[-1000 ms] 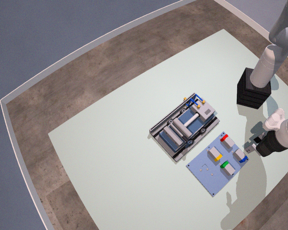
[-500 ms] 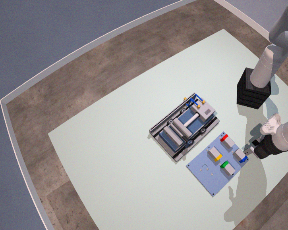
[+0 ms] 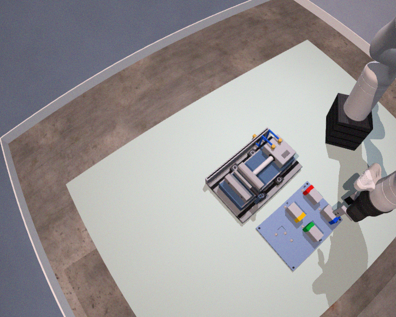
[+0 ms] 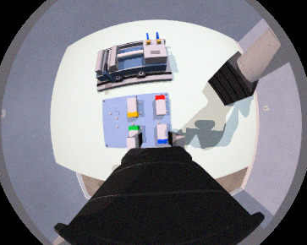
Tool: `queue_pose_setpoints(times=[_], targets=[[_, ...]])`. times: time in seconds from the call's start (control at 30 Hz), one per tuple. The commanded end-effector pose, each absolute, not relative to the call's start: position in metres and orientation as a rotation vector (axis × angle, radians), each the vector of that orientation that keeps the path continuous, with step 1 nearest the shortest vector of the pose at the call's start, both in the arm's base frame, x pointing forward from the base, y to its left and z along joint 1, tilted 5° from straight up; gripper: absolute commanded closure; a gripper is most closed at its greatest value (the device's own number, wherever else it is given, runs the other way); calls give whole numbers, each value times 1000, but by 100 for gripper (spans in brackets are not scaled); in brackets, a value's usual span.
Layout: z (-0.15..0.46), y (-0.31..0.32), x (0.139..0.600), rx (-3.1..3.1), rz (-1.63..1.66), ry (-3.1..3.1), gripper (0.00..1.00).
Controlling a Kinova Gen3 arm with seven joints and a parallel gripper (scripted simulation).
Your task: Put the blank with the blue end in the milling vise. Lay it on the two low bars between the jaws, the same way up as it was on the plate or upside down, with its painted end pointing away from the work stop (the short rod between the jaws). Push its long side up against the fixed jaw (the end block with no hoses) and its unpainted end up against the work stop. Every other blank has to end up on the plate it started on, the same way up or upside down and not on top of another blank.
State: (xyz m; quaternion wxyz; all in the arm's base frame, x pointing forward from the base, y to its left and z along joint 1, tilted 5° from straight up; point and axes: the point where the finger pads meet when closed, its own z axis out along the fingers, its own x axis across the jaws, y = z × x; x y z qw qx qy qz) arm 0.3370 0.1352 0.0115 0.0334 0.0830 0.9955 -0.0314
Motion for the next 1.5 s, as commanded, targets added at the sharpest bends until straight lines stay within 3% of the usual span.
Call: queue_pose_setpoints(times=[0.0, 0.7, 1.47], targets=[[-3, 140, 327, 229, -108, 3081, 0], [-44, 151, 314, 225, -110, 3084, 0], [-35, 149, 316, 225, -110, 3085, 0]])
